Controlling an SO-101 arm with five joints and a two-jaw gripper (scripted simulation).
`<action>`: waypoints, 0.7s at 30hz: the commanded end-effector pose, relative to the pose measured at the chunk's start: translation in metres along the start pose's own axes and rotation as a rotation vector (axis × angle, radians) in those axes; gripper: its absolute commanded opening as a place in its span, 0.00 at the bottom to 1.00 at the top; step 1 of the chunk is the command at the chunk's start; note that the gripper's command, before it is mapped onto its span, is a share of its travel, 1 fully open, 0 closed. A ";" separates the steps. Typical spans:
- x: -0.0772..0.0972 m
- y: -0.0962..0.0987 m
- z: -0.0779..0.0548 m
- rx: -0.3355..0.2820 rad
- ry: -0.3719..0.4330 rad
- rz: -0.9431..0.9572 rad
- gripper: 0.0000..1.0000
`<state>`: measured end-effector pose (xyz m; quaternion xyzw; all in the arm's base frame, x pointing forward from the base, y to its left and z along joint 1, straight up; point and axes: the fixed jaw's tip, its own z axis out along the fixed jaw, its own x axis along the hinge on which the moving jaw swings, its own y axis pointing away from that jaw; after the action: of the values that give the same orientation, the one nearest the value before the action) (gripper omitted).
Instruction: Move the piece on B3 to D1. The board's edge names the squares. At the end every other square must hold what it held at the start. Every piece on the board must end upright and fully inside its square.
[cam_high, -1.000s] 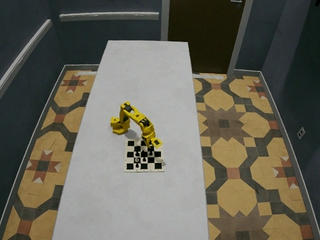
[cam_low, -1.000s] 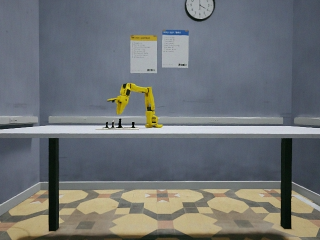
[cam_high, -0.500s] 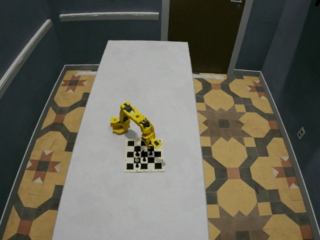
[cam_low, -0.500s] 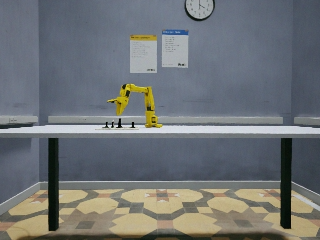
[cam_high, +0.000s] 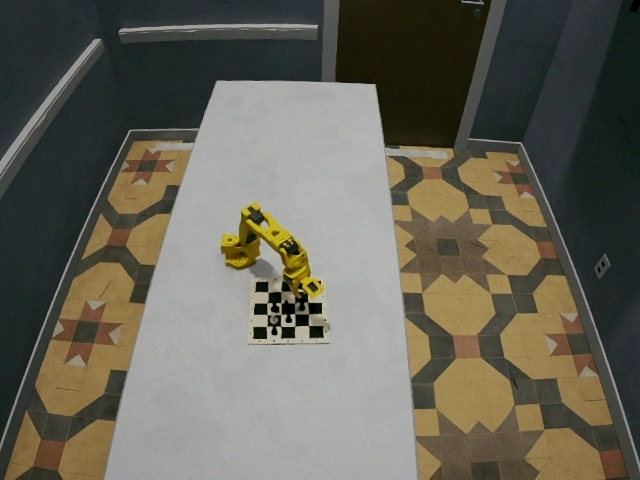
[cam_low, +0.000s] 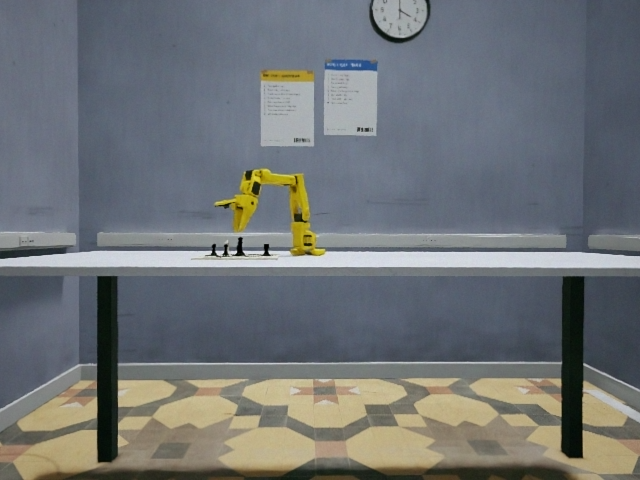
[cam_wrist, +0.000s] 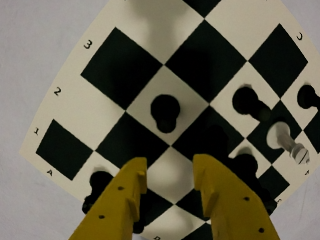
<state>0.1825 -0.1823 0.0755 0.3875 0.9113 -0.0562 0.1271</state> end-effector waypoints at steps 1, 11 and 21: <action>0.000 -0.002 0.000 0.002 -0.012 0.019 0.09; 0.003 -0.002 0.014 0.002 -0.012 0.019 0.09; 0.008 -0.002 0.032 0.002 -0.012 0.019 0.09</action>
<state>0.1829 -0.1828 0.0507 0.3872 0.9105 -0.0587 0.1329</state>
